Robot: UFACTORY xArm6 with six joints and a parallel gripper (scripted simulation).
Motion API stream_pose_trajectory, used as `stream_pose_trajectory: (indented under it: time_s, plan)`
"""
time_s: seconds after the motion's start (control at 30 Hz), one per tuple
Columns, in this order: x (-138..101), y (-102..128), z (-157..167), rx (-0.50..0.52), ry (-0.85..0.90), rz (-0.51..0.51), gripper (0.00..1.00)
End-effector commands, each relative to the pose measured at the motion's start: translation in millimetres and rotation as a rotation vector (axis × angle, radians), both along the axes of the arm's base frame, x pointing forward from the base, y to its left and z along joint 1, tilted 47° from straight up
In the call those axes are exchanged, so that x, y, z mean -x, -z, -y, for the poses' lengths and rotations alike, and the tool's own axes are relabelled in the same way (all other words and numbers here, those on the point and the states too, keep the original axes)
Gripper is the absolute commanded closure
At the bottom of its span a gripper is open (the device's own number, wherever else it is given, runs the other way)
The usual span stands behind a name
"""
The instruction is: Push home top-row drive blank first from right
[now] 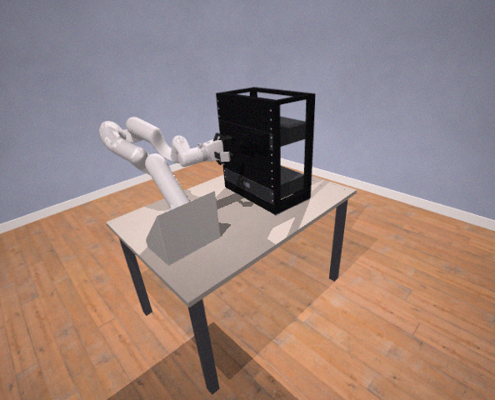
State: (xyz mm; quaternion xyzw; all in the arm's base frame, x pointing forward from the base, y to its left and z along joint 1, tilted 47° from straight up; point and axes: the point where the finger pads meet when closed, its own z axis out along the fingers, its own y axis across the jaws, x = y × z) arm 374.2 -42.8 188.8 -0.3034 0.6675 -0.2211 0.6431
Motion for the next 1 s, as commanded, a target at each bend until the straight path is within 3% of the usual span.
stream_pose_trajectory:
  time_s: [0.0,0.2,0.97]
  plan:
    - [15,15,34,0.001,0.0,0.002,0.0]
    - [27,27,58,0.001,0.0,0.002,0.0]
    - [27,27,58,0.001,0.0,0.002,0.0]
